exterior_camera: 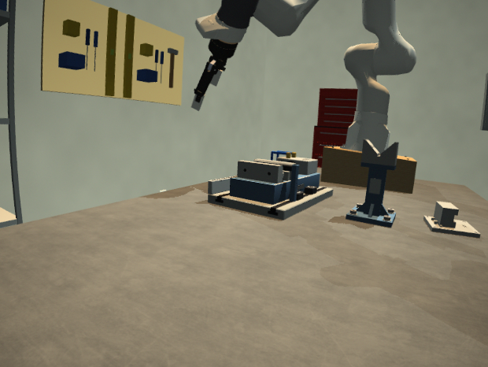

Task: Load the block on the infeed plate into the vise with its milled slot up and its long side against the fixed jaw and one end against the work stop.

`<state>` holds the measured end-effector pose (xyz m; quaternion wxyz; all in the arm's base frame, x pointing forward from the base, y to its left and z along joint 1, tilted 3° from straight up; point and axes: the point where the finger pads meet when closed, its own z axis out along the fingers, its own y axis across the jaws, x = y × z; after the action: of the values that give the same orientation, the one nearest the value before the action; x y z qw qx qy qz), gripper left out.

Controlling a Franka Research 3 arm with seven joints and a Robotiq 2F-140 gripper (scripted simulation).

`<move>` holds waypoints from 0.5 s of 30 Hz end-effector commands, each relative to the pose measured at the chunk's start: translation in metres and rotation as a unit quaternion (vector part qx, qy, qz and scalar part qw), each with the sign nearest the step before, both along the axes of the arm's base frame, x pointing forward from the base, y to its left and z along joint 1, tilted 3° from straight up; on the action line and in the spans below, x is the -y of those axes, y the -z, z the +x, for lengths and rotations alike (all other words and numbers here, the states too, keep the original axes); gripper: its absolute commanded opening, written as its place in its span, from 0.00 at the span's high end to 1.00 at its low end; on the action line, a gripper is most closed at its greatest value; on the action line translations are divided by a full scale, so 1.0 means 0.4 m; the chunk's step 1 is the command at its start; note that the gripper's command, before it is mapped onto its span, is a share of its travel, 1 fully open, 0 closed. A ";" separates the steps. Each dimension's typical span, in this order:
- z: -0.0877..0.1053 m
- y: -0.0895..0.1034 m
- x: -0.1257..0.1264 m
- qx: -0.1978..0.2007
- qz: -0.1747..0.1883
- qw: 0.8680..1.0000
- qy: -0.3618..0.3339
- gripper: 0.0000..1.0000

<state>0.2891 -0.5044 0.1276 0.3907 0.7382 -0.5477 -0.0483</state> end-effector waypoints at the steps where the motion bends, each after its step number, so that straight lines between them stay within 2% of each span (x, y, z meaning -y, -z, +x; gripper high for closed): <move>1: 0.121 0.027 -0.132 0.070 0.016 0.997 0.014 0.00; 3: 0.145 0.032 -0.160 0.070 0.016 0.997 0.014 0.00; 15: 0.145 0.032 -0.160 0.070 0.016 0.997 0.014 0.00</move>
<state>0.3483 -0.4406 0.1153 0.3411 0.7472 -0.5702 -0.0155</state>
